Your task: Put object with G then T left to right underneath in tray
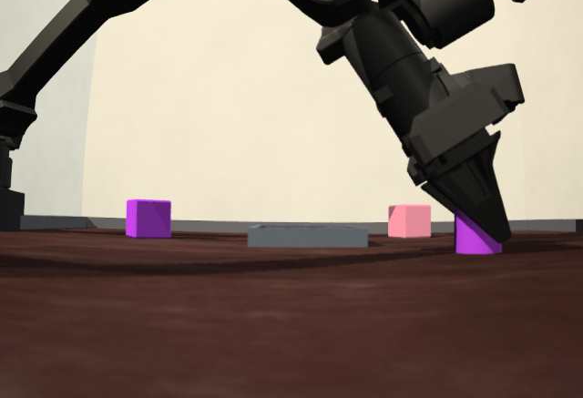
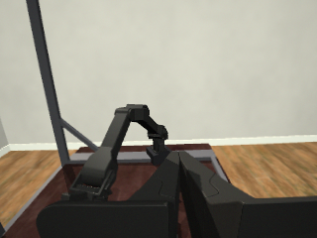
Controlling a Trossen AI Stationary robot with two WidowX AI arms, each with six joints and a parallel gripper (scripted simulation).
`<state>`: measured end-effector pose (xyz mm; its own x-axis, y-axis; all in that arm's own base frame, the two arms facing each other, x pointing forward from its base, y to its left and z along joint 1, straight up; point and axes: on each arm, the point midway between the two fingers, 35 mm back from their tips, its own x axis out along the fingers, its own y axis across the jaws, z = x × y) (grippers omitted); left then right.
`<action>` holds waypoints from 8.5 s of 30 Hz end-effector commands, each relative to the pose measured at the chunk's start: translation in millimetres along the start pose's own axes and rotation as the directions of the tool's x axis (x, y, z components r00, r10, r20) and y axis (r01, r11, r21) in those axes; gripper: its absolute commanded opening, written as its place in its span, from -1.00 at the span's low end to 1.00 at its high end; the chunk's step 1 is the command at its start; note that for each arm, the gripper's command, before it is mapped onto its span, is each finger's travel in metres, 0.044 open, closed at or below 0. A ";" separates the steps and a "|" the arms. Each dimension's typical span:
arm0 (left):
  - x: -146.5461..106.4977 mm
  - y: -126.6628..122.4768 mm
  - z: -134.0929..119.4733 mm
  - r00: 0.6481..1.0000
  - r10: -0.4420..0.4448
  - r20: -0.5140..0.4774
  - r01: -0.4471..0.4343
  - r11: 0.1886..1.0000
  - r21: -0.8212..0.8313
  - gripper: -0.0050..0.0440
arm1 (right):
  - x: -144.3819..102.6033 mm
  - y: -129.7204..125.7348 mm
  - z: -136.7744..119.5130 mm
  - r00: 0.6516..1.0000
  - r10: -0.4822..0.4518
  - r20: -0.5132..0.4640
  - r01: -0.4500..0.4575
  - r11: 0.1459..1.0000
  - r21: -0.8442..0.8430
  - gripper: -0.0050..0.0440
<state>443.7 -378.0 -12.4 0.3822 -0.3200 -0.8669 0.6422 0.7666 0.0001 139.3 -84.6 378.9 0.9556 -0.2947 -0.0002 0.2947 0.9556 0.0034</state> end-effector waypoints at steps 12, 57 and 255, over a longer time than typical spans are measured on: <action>-12.5 0.8 13.2 0.999 0.001 0.035 0.000 1.000 -0.002 -0.21 | -0.2 0.4 4.0 1.000 -0.001 0.001 0.001 1.000 -0.008 -1.00; -79.0 -5.3 32.5 0.996 -0.088 0.023 0.085 0.989 0.120 -0.24 | 3.0 -3.1 -6.5 1.000 -0.002 0.000 0.002 1.000 -0.002 -1.00; -75.5 -28.7 5.6 0.950 -0.311 -0.002 0.282 0.859 0.428 -0.24 | -0.2 0.4 4.0 1.000 -0.001 0.001 0.001 1.000 -0.008 -1.00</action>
<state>389.1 -373.8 43.1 0.1041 -0.5672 -0.8170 0.9678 0.2471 -0.0482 139.3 -84.6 378.9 0.9556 -0.2947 -0.0002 0.2947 0.9556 0.0034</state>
